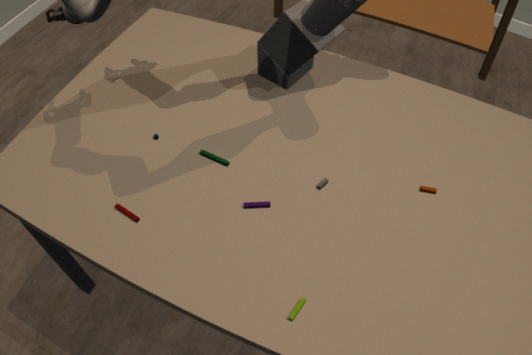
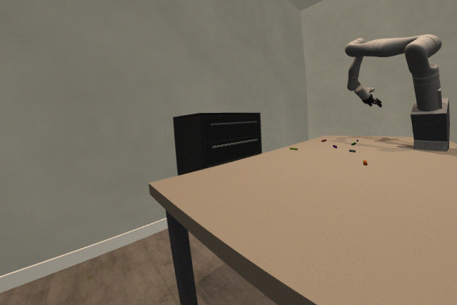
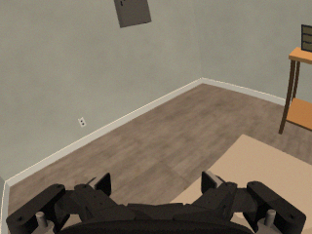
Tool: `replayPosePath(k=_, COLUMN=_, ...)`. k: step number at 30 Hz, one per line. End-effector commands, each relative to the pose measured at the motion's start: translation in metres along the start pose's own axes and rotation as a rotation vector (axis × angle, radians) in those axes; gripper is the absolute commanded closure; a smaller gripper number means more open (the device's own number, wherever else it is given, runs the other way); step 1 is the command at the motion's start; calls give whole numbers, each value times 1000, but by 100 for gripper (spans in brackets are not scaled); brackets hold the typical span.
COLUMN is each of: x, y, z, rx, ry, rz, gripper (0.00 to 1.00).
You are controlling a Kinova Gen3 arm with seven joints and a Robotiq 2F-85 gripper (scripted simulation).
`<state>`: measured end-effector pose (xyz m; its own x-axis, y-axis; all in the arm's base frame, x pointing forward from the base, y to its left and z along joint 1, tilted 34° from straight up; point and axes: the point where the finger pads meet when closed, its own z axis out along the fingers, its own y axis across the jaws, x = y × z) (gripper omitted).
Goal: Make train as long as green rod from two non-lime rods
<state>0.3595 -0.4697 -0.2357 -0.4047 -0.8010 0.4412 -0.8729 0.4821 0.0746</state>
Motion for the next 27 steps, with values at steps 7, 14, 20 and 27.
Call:
replayPosePath(k=7, x=1, y=-2, z=-4, rx=3, ry=1, rz=9, gripper=0)
replayPosePath(k=14, x=-1, y=-4, z=-11, rx=5, ry=-1, rz=23, gripper=0)
replayPosePath(k=20, x=-4, y=-9, z=-27, rx=10, ry=-4, rz=55, gripper=0)
replayPosePath(k=27, x=-12, y=-16, z=-58, rx=19, ry=-12, rz=116, gripper=0)
